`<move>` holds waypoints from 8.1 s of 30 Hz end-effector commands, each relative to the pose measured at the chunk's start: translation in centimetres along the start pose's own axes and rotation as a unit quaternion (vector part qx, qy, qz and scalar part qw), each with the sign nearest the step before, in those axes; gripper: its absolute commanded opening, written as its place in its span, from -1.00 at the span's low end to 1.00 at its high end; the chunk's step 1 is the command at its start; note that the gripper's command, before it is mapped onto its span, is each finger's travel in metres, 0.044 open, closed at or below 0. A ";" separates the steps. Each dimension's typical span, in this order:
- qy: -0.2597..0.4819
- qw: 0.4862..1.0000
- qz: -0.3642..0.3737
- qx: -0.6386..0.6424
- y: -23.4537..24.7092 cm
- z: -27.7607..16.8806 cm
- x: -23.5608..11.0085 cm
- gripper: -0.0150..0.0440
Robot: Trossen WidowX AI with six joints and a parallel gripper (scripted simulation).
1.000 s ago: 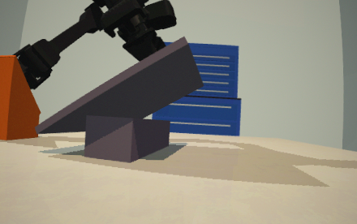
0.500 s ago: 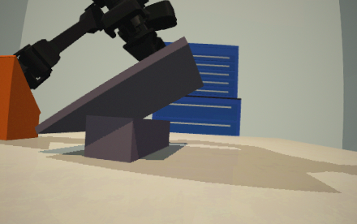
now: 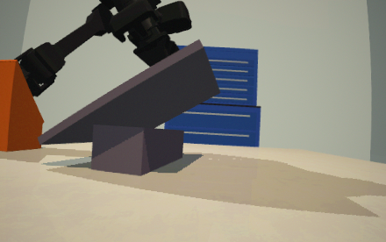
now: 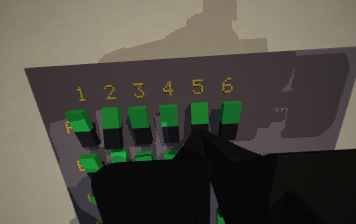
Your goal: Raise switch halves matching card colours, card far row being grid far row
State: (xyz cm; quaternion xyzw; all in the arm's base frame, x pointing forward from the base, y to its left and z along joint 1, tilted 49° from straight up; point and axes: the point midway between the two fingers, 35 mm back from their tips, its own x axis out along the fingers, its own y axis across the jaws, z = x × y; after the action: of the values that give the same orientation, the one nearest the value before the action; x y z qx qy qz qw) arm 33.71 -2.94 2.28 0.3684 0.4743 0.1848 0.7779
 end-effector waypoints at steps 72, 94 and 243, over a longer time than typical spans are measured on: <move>0.028 1.000 -0.002 0.005 4.8 -10.0 -1.9 -0.49; 0.028 1.000 -0.002 0.005 4.8 -10.1 -0.5 -0.49; 0.002 1.000 -0.002 0.005 2.4 -12.1 -0.6 -0.49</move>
State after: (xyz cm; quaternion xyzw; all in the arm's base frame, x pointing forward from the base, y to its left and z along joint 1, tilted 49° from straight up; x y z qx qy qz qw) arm 23.07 3.11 1.14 0.3697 0.4757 0.1849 0.7764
